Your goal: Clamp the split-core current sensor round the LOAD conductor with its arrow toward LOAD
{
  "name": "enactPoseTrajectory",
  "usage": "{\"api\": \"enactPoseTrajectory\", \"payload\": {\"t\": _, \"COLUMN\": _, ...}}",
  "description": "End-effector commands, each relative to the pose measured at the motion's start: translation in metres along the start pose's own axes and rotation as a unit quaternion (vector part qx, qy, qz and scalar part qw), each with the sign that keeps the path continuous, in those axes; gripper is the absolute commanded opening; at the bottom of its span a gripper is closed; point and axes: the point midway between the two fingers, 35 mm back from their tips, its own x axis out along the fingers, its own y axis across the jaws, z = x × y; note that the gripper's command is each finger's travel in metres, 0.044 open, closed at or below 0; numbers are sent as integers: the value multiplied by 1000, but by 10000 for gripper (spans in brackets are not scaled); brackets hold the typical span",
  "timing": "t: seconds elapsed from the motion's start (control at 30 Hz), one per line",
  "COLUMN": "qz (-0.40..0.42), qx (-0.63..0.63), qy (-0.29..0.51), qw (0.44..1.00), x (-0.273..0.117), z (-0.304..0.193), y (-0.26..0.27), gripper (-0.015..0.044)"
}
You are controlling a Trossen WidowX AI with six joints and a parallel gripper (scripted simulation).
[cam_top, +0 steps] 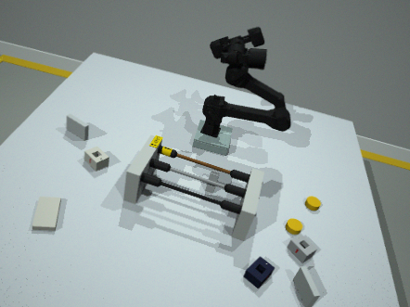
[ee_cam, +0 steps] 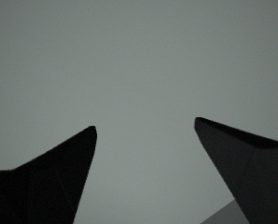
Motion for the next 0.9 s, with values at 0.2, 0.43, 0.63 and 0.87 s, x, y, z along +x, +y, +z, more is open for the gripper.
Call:
{"api": "enactPoseTrajectory", "payload": {"t": 0.2, "qz": -29, "qx": -144, "qy": 149, "qw": 978, "x": -8, "z": -62, "y": -29, "gripper": 440}}
{"api": "enactPoseTrajectory", "payload": {"t": 0.43, "qz": -38, "qx": -286, "qy": 358, "qw": 888, "x": -52, "z": -132, "y": -73, "gripper": 440}}
{"api": "enactPoseTrajectory", "payload": {"t": 0.63, "qz": -16, "qx": -358, "qy": 536, "qw": 764, "x": -120, "z": -174, "y": -107, "gripper": 440}}
{"api": "enactPoseTrajectory", "payload": {"t": 0.87, "qz": 44, "qx": -372, "qy": 723, "qw": 581, "x": -224, "z": -189, "y": -129, "gripper": 440}}
